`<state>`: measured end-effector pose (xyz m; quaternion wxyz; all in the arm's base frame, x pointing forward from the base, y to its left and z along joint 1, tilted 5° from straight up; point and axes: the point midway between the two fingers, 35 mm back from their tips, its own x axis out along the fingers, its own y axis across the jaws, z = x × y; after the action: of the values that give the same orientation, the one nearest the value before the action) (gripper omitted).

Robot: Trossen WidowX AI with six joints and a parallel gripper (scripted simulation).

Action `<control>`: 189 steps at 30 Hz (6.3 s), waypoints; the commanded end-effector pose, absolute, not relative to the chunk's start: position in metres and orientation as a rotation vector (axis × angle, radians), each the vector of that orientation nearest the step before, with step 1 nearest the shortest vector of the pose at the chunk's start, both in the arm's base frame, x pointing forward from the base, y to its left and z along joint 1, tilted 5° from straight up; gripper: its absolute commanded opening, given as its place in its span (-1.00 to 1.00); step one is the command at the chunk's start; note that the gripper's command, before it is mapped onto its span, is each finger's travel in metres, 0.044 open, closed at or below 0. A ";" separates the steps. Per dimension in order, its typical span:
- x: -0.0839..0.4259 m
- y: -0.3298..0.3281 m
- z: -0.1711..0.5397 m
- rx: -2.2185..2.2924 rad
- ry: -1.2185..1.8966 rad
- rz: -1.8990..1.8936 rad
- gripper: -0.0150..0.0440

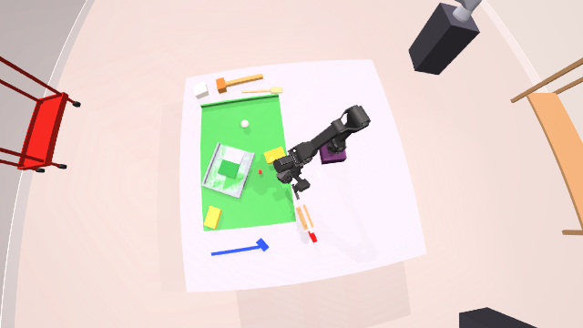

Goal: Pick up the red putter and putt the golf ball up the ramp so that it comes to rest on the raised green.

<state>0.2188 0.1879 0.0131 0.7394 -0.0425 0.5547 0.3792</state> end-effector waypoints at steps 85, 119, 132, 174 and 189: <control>0.197 0.228 0.001 -1.181 0.822 1.706 -0.49; 0.250 0.170 0.086 -0.961 1.064 1.370 -0.49; 0.286 0.103 0.088 -0.704 1.268 1.022 -0.49; 0.271 -0.148 0.092 0.175 1.613 -0.142 -0.49; 0.266 -0.156 0.059 0.208 1.616 -0.184 -0.49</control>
<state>0.2665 -0.1549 0.0713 0.6824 0.0922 0.7209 -0.0783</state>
